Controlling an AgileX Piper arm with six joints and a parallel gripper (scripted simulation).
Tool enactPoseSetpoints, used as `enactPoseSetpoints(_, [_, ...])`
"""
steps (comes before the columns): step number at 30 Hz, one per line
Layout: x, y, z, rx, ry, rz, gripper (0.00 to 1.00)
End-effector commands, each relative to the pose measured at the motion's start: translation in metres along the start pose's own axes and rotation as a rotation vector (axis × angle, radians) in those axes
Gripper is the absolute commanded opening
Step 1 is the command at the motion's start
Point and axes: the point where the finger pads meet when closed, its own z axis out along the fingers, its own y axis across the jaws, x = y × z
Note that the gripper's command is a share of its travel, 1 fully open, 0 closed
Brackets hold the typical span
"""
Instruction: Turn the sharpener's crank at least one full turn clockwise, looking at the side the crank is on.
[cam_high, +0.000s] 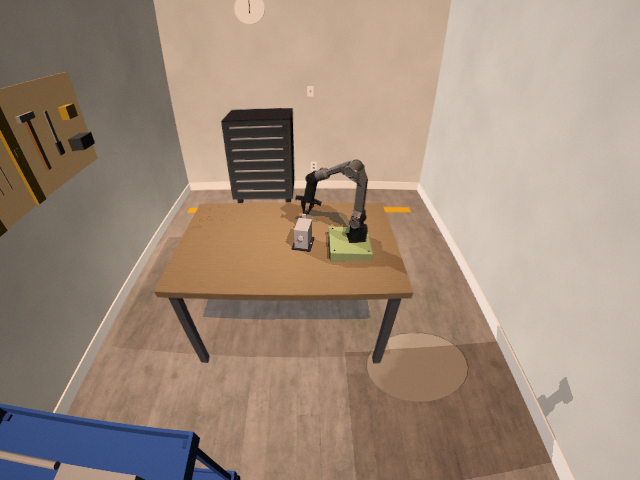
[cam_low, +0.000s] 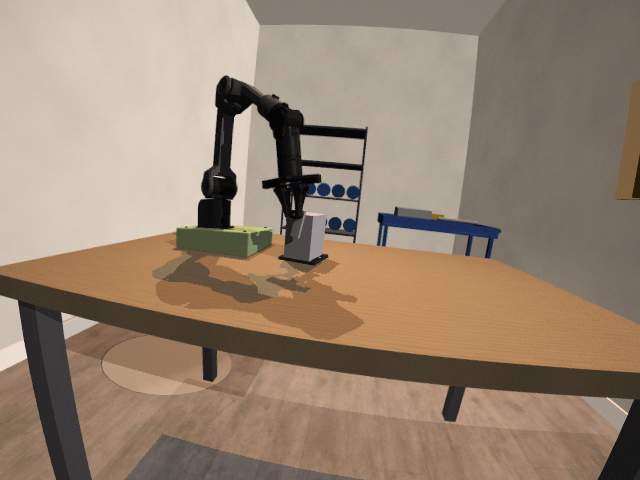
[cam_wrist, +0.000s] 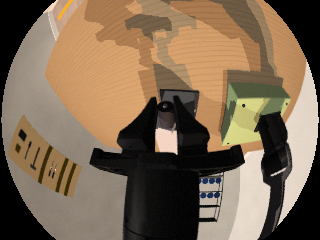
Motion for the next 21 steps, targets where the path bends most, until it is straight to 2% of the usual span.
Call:
enactPoseSetpoints(1, [0.0,-0.0019,-0.0014,-0.003,-0.001,0.0,0.2])
enactPoseSetpoints(13, [-0.0001,-0.0014,-0.001,-0.002,-0.001,0.0,0.2])
enactPoseSetpoints(14, [-0.0001,-0.0014,-0.001,-0.002,-0.001,0.0,0.69])
enactPoseSetpoints(21, [-0.0001,-0.0014,-0.001,-0.002,-0.001,0.0,0.69])
